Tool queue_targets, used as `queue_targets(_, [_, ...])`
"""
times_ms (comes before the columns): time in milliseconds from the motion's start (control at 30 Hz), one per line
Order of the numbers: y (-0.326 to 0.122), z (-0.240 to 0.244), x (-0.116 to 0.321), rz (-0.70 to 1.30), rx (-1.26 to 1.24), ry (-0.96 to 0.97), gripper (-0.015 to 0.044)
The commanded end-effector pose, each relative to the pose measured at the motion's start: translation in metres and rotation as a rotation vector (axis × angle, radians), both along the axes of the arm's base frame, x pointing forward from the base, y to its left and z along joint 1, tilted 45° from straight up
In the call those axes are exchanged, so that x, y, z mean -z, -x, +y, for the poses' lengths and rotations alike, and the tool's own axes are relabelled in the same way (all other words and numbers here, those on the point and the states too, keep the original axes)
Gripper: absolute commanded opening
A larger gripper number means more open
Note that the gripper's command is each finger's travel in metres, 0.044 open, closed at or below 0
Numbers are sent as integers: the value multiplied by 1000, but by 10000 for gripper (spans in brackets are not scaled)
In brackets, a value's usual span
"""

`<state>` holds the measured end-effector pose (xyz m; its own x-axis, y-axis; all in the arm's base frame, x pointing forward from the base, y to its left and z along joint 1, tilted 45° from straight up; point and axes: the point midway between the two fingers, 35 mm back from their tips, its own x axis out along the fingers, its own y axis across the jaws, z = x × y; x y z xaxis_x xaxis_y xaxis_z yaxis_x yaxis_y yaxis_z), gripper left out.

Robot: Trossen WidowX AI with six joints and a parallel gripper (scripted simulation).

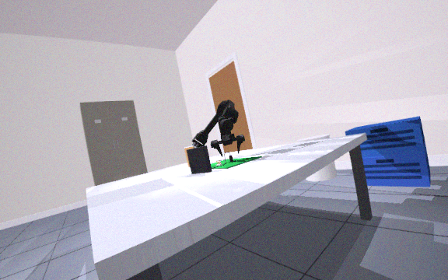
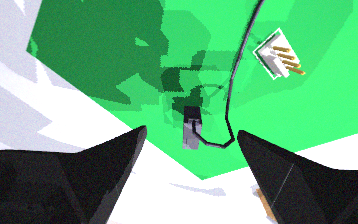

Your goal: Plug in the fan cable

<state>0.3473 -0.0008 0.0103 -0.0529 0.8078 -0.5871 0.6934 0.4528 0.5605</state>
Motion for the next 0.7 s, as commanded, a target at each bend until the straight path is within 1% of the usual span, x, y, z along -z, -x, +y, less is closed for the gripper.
queue_targets(0, [0,8,7,8,1,-7,440])
queue_targets(300, [0,10,10,8,1,-7,440])
queue_targets(567, [0,9,8,3,-2,-2,230])
queue_targets(667, [0,9,8,3,-2,-2,210])
